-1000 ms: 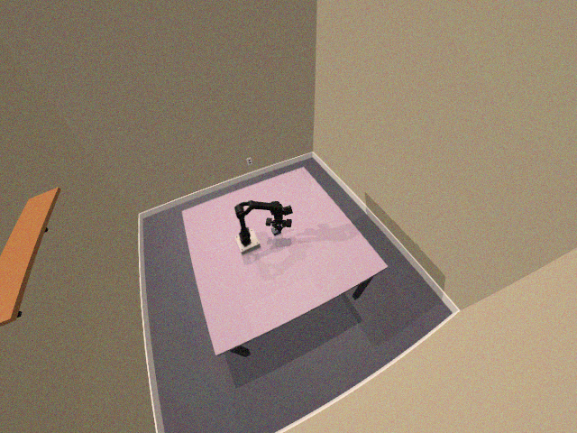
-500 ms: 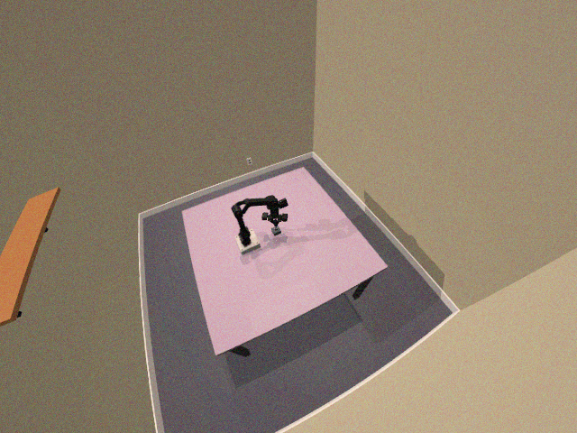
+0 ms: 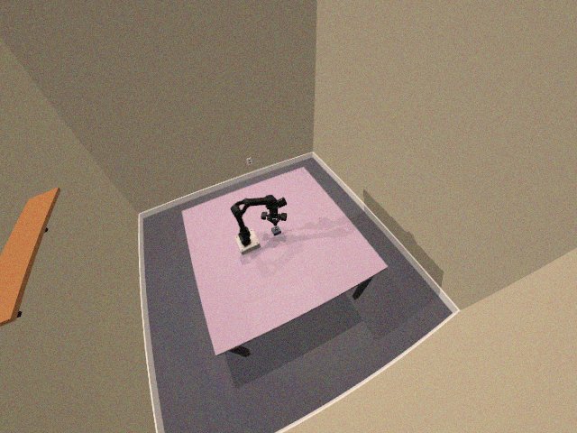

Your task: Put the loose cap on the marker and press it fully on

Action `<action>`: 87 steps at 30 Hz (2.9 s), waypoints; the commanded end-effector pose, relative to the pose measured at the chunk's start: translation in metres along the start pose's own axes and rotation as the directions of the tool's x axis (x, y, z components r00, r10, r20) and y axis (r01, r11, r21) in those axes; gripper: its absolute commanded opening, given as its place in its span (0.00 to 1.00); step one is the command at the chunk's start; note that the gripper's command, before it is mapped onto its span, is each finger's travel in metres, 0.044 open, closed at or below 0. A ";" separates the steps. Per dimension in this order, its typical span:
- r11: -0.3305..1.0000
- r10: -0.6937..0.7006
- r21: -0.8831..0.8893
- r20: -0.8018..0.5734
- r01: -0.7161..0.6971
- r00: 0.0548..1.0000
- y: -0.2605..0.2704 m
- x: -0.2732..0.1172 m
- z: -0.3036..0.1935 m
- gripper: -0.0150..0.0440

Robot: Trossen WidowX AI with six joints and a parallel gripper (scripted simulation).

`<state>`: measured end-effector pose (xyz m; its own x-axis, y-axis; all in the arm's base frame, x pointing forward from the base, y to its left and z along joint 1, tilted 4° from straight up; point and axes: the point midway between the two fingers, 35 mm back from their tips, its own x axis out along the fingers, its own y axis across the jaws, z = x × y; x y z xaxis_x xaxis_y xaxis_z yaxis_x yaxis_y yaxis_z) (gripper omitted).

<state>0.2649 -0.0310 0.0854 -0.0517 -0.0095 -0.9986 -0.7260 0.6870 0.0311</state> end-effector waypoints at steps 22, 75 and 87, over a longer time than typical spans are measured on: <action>1.000 0.003 0.005 0.001 -0.003 1.000 0.000 0.040 0.001 0.25; 0.950 0.005 0.313 0.002 -0.005 1.000 0.002 -0.019 0.001 0.78; 0.534 0.003 0.846 0.001 -0.003 1.000 0.004 -0.012 0.001 0.25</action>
<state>0.2638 -0.0276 0.0992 -0.0553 -0.0044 -0.9985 0.0402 0.9992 -0.0066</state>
